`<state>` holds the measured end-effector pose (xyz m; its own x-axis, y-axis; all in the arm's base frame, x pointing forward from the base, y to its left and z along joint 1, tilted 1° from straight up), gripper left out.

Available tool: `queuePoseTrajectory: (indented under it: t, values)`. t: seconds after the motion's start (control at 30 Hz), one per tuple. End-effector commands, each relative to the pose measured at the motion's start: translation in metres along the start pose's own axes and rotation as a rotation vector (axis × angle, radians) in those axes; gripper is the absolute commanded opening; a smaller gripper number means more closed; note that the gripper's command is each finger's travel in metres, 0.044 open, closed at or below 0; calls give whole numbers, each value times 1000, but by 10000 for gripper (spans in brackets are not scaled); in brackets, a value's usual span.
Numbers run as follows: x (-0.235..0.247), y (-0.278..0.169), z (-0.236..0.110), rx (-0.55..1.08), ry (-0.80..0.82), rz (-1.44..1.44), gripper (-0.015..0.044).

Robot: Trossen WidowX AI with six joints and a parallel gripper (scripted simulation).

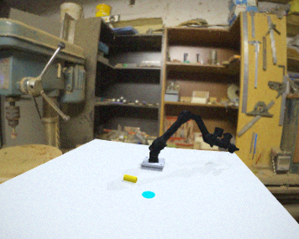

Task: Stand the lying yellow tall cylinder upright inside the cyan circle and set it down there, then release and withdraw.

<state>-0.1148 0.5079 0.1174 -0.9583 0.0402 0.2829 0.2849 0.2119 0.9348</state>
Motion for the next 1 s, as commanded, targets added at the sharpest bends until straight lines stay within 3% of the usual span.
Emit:
queuePoseTrajectory:
  t: [0.0,0.43,0.97]
  values:
    - [-51,23,0,35,-107,-78,309]
    - [-226,78,-46,247,-449,-271,309]
    - [-386,110,-191,621,-729,-345,309]
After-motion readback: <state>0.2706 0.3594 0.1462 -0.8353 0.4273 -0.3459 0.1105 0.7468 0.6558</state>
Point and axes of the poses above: the point midway between the two fingers, 35 mm back from their tips, its own z axis out along the fingers, its own x axis across the jaws, y = z × x, the point moved 8 cm from there along -z, back along the fingers, and after that the axes turned 13 degrees about z, right-handed, at the moved point
